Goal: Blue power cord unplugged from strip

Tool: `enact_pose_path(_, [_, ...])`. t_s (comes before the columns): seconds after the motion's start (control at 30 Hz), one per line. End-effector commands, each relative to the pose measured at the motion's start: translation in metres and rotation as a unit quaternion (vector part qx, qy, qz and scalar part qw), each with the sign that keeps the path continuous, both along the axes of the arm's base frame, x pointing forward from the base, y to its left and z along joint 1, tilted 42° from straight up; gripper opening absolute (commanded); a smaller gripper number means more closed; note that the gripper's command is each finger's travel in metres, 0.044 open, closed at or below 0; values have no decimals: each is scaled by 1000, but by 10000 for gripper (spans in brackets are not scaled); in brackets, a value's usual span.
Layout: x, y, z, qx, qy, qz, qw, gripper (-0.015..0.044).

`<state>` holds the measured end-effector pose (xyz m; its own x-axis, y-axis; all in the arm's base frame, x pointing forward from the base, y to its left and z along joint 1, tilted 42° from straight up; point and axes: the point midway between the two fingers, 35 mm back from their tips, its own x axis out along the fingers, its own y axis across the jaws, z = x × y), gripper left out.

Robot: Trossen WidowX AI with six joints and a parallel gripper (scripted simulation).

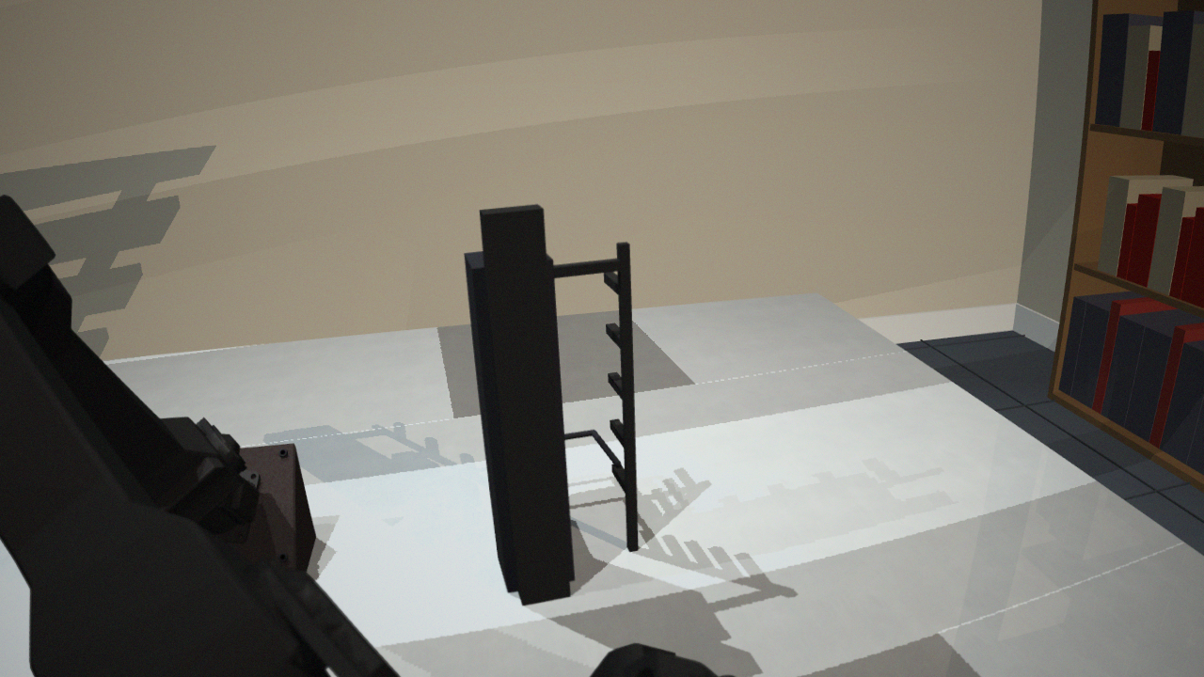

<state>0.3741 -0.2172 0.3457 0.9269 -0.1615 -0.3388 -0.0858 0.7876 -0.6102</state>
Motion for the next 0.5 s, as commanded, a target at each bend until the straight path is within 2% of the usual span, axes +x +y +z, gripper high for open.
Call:
enact_pose_path(0.0, [31, 31, -21, 15, 20, 33, 999, 160])
enact_pose_path(0.47, [98, 161, -81, 33, 83, 143, 986, 160])
